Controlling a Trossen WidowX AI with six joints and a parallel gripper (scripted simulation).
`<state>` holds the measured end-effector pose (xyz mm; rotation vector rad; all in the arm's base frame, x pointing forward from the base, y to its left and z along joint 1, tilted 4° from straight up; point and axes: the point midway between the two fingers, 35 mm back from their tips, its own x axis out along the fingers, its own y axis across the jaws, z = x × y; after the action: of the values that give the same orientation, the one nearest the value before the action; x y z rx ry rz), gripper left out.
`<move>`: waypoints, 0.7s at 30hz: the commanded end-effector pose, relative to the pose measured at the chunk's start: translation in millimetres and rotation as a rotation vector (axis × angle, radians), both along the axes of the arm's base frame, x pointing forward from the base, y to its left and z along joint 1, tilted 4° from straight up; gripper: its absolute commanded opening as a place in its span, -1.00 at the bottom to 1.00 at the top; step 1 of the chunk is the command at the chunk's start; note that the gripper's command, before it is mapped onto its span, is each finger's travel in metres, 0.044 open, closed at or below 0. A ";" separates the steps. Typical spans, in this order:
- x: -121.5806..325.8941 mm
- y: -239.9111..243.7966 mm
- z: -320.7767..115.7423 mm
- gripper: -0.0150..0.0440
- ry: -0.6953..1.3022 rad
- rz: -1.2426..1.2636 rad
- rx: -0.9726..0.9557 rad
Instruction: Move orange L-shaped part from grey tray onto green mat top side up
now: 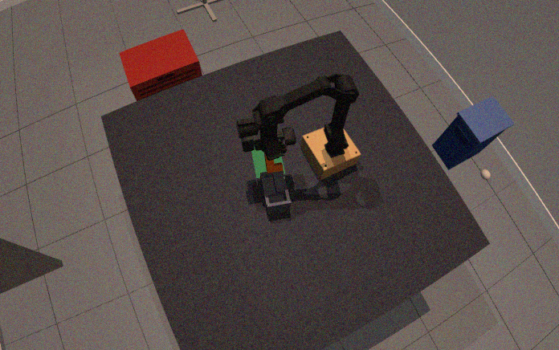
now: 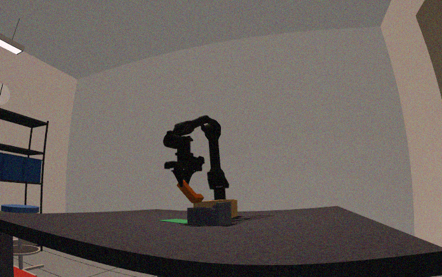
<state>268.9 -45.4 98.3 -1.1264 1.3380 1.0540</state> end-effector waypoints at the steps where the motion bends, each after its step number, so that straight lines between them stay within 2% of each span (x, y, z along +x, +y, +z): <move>1: -5.3 -17.9 2.5 -0.49 -0.006 0.003 -0.008; 9: -14.9 -50.1 5.0 -0.49 -0.005 0.003 -0.011; 21: -15.5 -53.2 -4.7 -0.49 -0.005 0.003 -0.011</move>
<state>254.3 -97.5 98.5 -1.1351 1.3362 1.0422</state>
